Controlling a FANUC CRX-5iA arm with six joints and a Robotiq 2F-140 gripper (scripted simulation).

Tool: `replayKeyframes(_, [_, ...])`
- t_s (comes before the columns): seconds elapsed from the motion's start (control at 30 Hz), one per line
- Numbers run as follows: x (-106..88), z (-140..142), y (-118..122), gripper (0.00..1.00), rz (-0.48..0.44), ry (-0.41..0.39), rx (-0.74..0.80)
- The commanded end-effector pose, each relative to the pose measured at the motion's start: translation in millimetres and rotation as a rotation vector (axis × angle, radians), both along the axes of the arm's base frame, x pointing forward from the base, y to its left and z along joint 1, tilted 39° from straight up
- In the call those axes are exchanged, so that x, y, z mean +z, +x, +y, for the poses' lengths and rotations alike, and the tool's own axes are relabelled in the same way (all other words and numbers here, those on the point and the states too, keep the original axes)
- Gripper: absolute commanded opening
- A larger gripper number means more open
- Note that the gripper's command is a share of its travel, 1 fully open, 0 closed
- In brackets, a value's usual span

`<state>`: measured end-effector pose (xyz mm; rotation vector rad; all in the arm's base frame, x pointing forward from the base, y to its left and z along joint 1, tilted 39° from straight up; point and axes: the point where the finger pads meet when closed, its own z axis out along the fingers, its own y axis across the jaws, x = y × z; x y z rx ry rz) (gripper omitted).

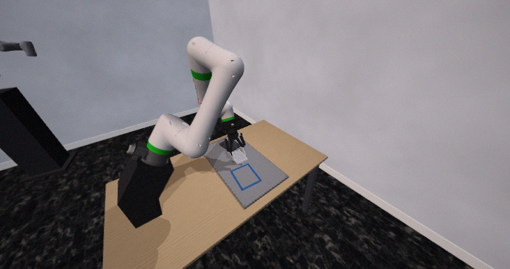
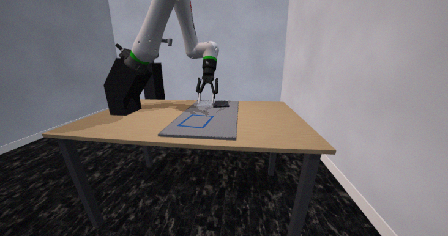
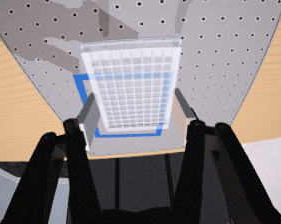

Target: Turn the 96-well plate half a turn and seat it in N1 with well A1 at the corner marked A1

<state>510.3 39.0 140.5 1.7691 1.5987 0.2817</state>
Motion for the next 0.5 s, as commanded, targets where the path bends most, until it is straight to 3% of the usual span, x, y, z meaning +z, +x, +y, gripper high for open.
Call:
replayKeyframes(0.0, [-0.9, -7.1, 0.0, 0.00, -0.001, 0.000, 0.000])
replayKeyframes(0.47, [-7.9, -49.8, -1.8, 0.00, -0.001, 0.000, 0.000])
